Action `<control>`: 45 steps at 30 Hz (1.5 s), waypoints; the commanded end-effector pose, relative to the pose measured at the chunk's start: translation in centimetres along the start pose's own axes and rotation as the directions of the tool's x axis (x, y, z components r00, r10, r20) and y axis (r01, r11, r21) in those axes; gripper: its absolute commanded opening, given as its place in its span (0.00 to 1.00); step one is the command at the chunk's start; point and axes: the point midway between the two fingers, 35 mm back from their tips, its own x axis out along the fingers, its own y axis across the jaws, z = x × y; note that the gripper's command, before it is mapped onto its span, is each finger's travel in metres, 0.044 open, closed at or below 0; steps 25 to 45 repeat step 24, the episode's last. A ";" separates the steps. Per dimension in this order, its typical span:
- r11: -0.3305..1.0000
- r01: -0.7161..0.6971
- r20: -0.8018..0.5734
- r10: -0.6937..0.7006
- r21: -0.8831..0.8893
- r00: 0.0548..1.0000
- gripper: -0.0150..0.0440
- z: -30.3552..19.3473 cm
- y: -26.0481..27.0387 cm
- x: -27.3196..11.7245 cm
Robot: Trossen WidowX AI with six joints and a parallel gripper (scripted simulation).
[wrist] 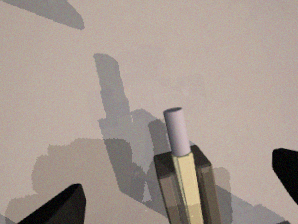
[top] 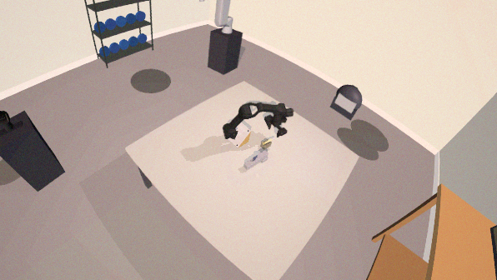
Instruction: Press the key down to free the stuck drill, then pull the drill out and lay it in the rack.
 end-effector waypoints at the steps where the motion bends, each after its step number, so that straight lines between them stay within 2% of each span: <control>1: 0.988 0.017 0.178 -0.045 0.156 0.983 1.00 0.9 3.3 -4.3; 6: 0.933 -0.118 0.450 -0.052 0.341 0.892 1.00 1.3 9.0 -10.3; 11: 0.866 -0.322 0.643 0.001 0.383 0.766 1.00 0.2 14.3 -14.5; 18: 0.743 -0.607 0.811 0.152 0.283 0.564 1.00 -3.1 21.5 -18.9; 24: 0.580 -0.806 0.857 0.348 0.121 0.379 1.00 -7.7 27.9 -21.4; 45: 0.580 -0.806 0.857 0.348 0.121 0.379 1.00 -7.7 27.9 -21.4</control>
